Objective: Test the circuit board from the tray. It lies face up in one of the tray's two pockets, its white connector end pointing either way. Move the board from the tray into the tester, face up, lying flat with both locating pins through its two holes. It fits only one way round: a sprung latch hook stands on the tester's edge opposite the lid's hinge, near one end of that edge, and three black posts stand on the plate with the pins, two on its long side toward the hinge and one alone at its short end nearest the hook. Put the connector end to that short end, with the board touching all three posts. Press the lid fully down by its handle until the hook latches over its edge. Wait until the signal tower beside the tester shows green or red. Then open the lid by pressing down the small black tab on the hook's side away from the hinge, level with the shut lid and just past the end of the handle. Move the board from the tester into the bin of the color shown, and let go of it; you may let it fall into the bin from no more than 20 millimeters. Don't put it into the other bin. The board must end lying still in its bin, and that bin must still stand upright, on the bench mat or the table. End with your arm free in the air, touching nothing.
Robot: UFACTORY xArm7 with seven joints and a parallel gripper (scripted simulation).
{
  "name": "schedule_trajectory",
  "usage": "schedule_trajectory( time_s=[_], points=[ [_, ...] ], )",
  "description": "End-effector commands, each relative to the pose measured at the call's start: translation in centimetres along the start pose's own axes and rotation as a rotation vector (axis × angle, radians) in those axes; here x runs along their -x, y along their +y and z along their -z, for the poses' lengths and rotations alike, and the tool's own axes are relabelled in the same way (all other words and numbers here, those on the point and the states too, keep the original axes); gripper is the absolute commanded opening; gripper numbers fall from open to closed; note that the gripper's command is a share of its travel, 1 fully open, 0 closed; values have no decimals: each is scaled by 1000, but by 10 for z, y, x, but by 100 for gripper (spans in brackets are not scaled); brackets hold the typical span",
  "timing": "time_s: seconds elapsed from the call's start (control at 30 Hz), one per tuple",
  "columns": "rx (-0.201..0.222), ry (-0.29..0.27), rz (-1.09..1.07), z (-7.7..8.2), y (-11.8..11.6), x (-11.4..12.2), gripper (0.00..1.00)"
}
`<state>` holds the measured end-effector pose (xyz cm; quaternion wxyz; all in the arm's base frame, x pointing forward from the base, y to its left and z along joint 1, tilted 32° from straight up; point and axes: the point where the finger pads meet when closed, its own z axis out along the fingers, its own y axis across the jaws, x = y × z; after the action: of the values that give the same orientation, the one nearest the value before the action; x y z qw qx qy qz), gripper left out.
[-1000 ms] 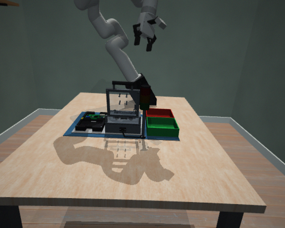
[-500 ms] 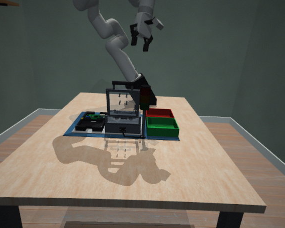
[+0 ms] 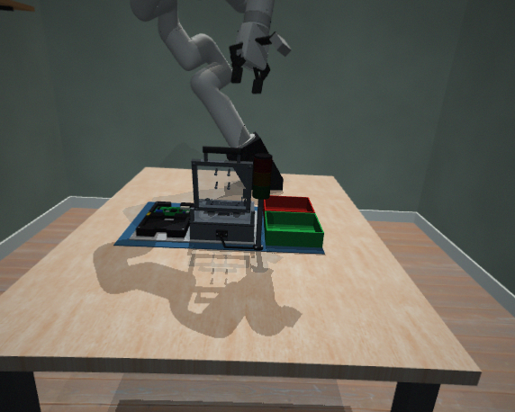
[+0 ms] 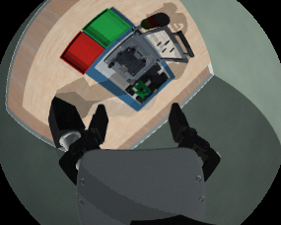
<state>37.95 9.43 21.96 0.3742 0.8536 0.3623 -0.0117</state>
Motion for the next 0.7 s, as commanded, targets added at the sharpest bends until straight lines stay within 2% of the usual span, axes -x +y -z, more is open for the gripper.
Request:
schedule_trajectory(
  time_s=[0.0, 0.4, 0.47, 0.67],
  points=[
    [-14, -8, 44, -5, 14, 9, 100],
    [-14, -8, 44, -5, 14, 9, 100],
    [-46, -28, 134, -17, 37, 29, 100],
    [-46, -28, 134, -17, 37, 29, 100]
  ],
)
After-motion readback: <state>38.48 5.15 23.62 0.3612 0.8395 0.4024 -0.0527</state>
